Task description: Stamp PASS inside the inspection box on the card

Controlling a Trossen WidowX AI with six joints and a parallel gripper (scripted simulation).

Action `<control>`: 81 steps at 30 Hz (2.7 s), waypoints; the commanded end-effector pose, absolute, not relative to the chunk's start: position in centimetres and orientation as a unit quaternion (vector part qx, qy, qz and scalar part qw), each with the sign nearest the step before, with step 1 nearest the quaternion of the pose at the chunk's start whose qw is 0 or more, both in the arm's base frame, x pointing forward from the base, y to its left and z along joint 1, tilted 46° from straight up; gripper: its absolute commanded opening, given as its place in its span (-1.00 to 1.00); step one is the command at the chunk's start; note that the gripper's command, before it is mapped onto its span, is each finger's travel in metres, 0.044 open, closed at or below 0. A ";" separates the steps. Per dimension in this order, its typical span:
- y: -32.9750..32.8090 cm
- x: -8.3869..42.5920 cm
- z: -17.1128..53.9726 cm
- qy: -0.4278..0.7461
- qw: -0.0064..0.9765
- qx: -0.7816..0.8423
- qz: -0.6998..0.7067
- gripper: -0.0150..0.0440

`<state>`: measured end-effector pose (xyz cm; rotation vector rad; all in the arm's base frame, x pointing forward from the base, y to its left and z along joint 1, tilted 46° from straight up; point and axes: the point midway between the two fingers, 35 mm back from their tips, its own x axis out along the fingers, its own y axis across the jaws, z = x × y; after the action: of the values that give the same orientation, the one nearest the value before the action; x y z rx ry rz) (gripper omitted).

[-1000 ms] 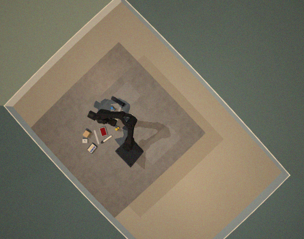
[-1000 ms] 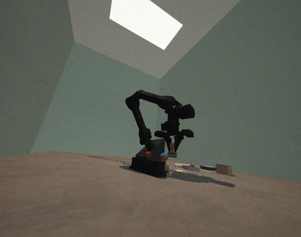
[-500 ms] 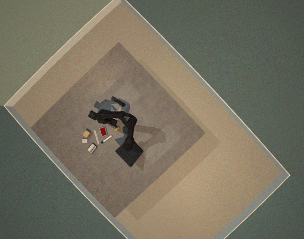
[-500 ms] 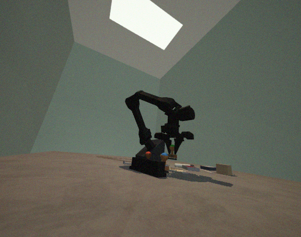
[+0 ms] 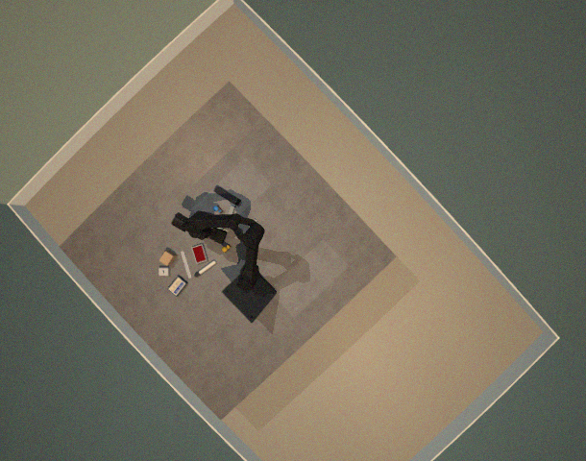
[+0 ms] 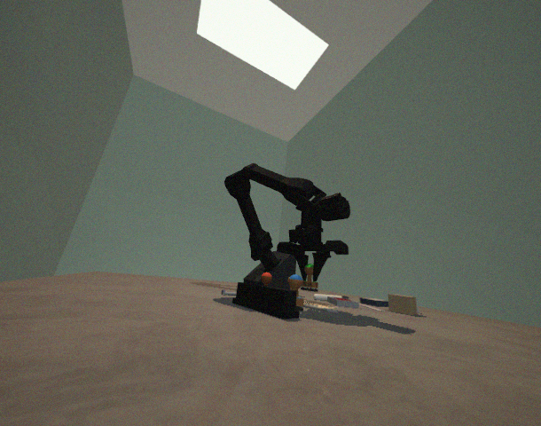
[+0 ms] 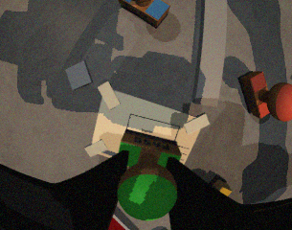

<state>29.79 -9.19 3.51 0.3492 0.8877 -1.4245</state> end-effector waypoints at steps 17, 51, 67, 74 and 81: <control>-10.2 29.5 2.6 0.391 0.655 0.150 -0.628 -0.49; -11.4 29.2 1.5 0.390 0.656 0.149 -0.629 -0.49; -11.6 29.1 1.3 0.390 0.656 0.149 -0.629 -0.49; -11.6 29.1 1.3 0.390 0.656 0.149 -0.629 -0.49; -11.7 29.1 1.2 0.390 0.656 0.149 -0.629 -0.49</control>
<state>29.12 -11.49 1.28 0.3413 0.8849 -1.4254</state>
